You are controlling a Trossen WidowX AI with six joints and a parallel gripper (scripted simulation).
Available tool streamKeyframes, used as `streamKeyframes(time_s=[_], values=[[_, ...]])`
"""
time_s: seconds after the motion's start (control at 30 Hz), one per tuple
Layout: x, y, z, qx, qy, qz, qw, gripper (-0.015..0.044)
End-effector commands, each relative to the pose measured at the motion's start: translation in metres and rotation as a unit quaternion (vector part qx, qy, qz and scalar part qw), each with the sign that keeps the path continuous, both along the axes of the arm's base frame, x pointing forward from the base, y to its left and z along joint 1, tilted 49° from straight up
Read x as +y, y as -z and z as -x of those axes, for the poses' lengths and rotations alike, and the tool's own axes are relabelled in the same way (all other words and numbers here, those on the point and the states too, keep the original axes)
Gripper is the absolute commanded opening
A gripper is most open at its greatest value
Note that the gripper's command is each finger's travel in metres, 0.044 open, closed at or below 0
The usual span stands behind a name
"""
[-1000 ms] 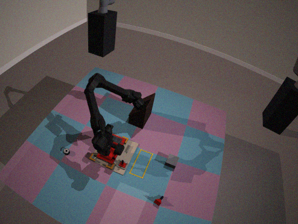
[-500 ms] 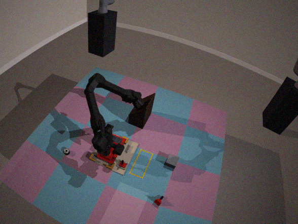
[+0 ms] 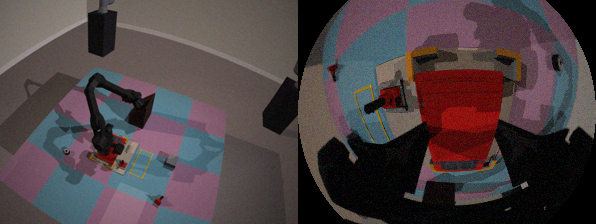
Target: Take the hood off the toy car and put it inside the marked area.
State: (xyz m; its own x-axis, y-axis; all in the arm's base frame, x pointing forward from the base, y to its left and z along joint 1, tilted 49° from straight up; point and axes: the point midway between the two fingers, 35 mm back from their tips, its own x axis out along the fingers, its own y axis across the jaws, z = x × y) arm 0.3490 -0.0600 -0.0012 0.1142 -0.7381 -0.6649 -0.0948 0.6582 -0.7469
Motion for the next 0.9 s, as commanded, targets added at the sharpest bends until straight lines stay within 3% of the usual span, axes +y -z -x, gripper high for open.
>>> streamKeyframes(time_s=[0.0, 0.87], values=[[0.003, -0.002, -0.001, -0.001, 0.0, -0.001, 1.0, 0.0], [0.016, -0.013, 0.001, -0.001, 0.0, -0.002, 1.0, 0.0]])
